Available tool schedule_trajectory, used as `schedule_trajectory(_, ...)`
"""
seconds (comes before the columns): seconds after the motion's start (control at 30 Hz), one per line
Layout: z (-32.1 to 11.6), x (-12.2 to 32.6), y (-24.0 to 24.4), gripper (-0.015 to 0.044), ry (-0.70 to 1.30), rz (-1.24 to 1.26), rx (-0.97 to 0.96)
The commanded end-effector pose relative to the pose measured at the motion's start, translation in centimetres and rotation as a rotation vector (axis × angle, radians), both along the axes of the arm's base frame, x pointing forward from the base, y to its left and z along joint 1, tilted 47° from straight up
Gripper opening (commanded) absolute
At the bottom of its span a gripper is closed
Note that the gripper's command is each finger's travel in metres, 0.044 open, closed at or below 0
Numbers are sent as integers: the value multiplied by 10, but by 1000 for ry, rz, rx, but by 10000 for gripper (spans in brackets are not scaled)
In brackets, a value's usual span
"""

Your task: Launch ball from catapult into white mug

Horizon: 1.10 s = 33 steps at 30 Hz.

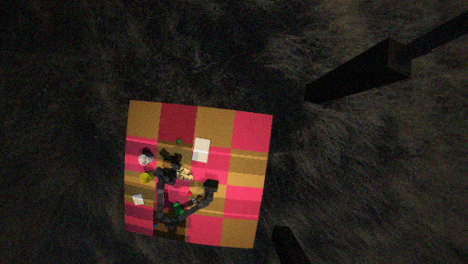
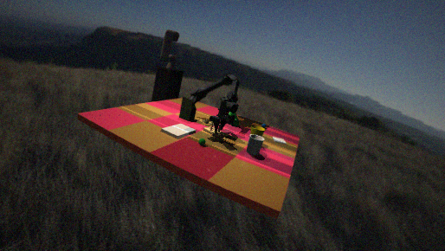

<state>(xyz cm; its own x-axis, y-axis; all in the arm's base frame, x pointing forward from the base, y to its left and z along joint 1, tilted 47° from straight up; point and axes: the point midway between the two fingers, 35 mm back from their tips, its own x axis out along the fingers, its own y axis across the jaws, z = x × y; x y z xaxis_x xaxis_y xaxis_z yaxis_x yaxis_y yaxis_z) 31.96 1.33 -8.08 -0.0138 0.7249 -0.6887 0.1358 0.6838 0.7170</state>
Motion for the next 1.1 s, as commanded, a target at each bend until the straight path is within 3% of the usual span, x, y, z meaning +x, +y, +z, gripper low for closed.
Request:
schedule_trajectory(0.0, 0, 0, 0, 151, -1, 1, 0)
schedule_trajectory(0.2, 0, 0, 0, 111, -1, 1, 0)
schedule_trajectory(0.37, 32, 1, -35, 0, 0, 0, -2)
schedule_trajectory(1.07, 16, 2, -18, 0, 3, -1, 3)
